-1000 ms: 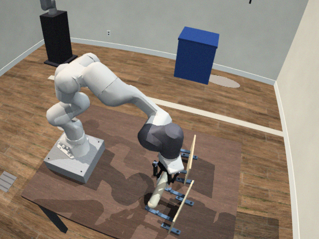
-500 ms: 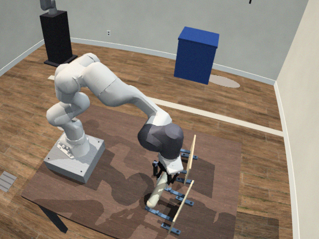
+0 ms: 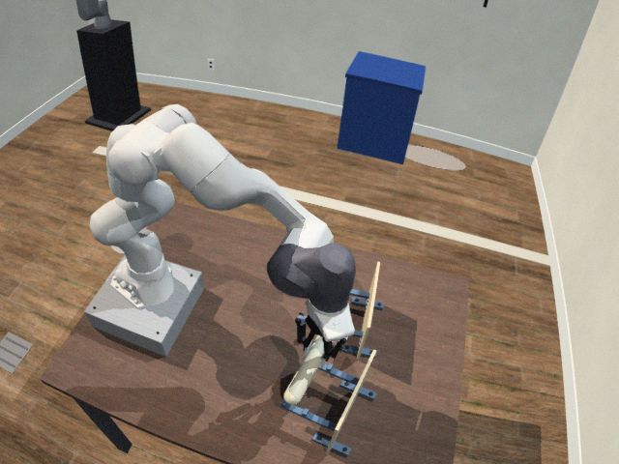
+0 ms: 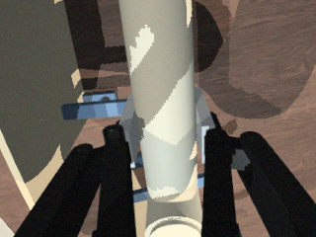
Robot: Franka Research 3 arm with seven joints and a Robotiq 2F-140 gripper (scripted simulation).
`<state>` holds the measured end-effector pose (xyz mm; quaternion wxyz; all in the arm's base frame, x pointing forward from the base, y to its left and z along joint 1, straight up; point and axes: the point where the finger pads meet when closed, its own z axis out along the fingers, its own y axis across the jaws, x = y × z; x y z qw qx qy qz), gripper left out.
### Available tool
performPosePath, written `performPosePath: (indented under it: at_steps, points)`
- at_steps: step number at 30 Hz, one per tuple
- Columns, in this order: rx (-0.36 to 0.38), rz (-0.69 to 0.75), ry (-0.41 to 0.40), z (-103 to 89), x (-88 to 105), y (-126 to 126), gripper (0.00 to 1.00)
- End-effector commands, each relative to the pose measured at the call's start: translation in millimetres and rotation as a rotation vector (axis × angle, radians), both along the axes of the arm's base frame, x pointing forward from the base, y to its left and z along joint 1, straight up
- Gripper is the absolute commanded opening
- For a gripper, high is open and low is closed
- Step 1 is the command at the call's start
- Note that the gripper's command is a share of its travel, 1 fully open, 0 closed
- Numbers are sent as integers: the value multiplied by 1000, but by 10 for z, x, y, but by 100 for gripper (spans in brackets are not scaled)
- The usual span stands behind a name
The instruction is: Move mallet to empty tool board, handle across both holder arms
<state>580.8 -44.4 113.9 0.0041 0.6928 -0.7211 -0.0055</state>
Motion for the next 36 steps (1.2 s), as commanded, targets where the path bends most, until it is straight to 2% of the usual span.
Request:
performPosePath:
  at_steps: [1,36]
  points:
    - [-4,-4,-15,-4,47,-5,0]
    - [-4,-4,-15,-483,38,-1,0]
